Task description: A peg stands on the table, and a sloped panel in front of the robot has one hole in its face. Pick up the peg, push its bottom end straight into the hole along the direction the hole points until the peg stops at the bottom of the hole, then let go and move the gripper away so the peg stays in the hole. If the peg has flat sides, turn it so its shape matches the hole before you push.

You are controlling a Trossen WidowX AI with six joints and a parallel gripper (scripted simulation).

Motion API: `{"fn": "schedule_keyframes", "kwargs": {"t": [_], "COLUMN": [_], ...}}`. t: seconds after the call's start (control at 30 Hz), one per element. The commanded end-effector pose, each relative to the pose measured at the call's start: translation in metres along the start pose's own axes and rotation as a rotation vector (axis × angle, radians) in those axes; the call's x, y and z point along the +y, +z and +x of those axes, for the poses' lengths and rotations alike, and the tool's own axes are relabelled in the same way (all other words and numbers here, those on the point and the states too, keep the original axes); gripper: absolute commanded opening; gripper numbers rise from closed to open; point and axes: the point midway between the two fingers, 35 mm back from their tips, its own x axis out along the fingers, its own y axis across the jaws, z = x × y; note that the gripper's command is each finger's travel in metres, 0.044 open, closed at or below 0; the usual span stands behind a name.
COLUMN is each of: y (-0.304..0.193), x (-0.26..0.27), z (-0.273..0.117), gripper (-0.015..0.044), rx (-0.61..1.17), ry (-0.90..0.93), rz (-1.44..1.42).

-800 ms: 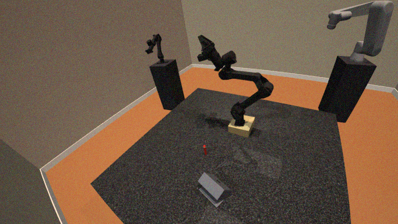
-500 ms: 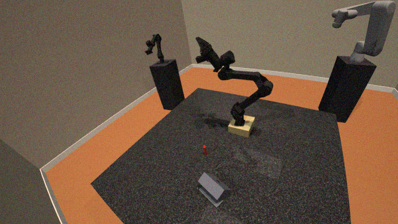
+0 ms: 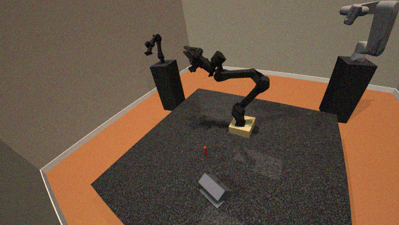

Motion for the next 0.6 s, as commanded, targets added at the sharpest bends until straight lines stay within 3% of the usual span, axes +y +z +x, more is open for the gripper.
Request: {"fn": "schedule_keyframes", "kwargs": {"t": [0.0,0.57], "y": [0.022,0.134], "x": [0.008,0.027], "z": [0.007,0.007], "gripper": [0.044,0.044], "rx": [-0.068,-0.379], "ry": [0.042,0.295], "rz": [0.128,0.672]}}
